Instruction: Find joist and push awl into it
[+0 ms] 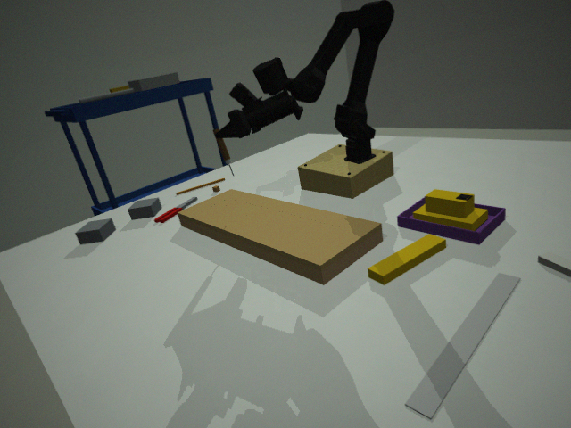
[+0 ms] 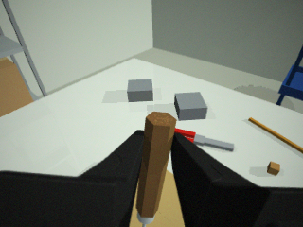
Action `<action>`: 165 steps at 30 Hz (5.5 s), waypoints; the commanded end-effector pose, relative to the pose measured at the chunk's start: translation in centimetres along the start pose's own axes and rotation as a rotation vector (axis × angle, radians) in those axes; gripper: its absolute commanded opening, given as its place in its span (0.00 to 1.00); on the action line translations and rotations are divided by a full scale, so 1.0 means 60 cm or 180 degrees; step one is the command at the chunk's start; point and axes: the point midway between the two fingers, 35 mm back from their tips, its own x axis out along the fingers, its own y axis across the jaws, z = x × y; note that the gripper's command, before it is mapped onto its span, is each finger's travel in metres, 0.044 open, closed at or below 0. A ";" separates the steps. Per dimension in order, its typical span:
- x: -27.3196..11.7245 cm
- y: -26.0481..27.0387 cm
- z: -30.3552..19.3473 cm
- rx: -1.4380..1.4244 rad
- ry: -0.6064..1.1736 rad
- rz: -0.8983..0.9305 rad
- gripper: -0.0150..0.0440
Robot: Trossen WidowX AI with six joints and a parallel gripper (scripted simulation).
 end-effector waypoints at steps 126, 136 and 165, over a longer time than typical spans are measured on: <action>-0.157 0.228 -0.169 -0.0454 -0.0504 0.0119 0.25; -0.150 0.225 -0.195 -0.0455 -0.0504 0.0119 0.25; -0.143 0.222 -0.223 -0.0451 -0.0505 0.0129 0.25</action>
